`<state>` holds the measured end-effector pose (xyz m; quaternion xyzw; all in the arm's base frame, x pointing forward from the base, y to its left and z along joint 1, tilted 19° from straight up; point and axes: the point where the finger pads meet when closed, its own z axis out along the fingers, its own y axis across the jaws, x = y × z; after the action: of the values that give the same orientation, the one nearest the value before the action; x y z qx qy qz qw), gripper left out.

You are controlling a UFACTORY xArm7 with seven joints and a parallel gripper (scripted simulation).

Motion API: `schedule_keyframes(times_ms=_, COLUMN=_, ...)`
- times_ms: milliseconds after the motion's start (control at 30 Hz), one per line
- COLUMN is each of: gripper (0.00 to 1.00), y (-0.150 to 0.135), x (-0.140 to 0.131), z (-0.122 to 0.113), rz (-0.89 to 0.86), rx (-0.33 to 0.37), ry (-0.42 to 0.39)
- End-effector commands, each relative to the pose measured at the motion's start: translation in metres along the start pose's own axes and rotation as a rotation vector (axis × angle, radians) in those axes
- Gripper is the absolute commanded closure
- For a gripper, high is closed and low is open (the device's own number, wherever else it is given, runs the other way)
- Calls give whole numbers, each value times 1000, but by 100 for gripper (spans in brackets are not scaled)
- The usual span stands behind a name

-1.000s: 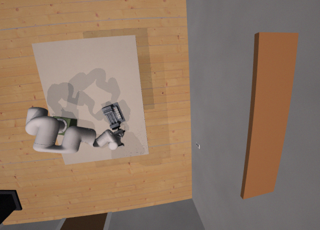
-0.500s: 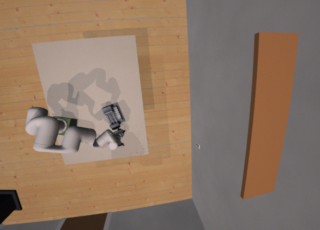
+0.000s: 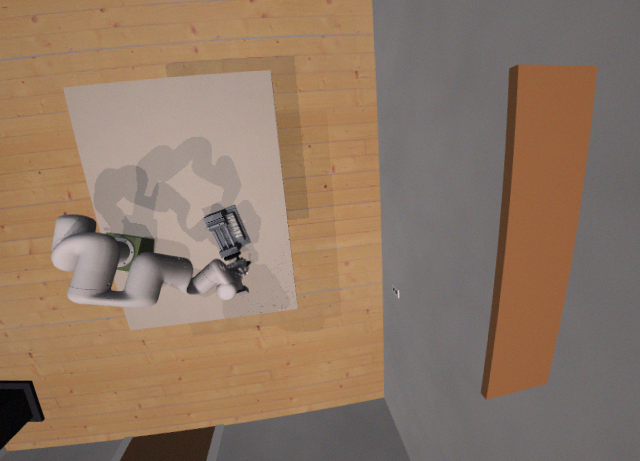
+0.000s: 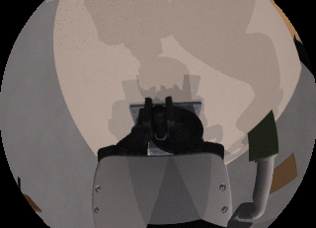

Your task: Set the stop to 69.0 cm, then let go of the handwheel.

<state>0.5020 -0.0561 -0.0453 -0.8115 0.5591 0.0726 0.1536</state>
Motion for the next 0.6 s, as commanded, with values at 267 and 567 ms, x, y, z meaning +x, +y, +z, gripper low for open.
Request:
schedule_keyframes(times_ms=267, gripper=94, y=-2, x=1, z=2, rz=1, rx=2, ry=3)
schedule_keyframes(times_ms=567, gripper=94, y=-3, x=1, z=5, rz=1, rx=2, ry=3)
